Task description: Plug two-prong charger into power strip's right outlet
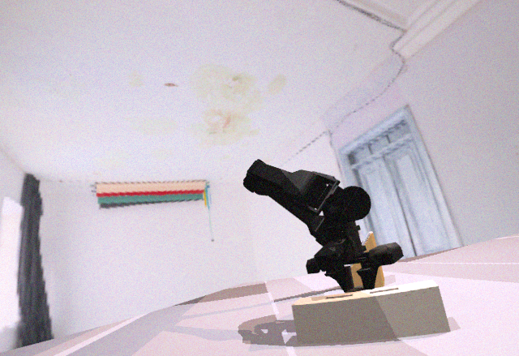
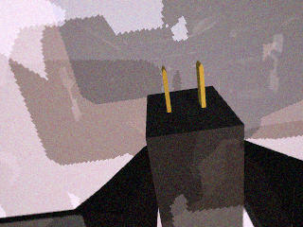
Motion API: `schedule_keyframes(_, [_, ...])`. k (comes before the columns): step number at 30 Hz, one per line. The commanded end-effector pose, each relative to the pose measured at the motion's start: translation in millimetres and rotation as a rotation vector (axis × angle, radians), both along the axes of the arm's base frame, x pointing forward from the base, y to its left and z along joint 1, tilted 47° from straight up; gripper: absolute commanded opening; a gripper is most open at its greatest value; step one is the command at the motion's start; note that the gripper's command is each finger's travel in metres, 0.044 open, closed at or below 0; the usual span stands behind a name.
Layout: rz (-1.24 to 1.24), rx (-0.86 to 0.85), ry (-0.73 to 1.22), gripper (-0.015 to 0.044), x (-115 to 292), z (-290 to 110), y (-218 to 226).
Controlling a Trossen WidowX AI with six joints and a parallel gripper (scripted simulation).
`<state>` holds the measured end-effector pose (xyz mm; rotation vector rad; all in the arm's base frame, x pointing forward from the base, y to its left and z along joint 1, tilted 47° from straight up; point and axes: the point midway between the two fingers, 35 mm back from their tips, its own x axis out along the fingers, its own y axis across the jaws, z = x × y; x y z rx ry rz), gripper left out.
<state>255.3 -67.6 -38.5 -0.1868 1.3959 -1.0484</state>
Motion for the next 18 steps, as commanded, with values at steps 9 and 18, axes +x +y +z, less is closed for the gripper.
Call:
schedule_keyframes(9, [0.002,0.002,0.000,0.0000,3,13,15])
schedule_keyframes(18, [0.004,-0.001,0.005,0.0000,2,36,42])
